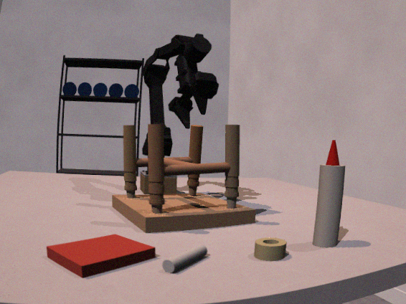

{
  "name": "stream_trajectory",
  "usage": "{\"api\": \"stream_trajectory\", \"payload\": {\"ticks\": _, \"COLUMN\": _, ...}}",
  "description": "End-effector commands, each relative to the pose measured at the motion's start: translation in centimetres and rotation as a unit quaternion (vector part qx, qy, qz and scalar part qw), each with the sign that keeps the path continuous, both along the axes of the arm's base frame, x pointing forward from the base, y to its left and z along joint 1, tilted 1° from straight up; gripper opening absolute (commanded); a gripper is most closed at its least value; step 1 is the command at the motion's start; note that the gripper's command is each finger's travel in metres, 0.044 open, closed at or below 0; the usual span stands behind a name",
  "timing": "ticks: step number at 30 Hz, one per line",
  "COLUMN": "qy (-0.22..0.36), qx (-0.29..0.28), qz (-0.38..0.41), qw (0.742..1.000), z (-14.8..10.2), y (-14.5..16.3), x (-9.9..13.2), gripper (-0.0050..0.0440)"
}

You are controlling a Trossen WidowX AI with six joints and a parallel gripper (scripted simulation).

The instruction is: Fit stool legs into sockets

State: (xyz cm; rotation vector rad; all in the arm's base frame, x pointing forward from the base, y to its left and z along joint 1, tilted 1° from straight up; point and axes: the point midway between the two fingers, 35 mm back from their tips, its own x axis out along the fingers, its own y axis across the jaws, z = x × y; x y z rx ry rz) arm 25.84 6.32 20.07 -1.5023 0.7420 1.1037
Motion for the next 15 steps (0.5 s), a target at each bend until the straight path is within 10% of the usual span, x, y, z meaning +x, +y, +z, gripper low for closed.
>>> {"api": "stream_trajectory", "payload": {"ticks": 1, "qy": 0.016, "qx": -0.005, "qz": 0.001, "qw": 1.0, "z": -1.0, "y": 0.0, "x": 0.1, "gripper": 0.044}}
{"api": "stream_trajectory", "payload": {"ticks": 15, "qy": 0.051, "qx": -0.014, "qz": 0.002, "qw": 0.999, "z": -3.0, "y": 0.1, "x": 0.1, "gripper": 0.044}}
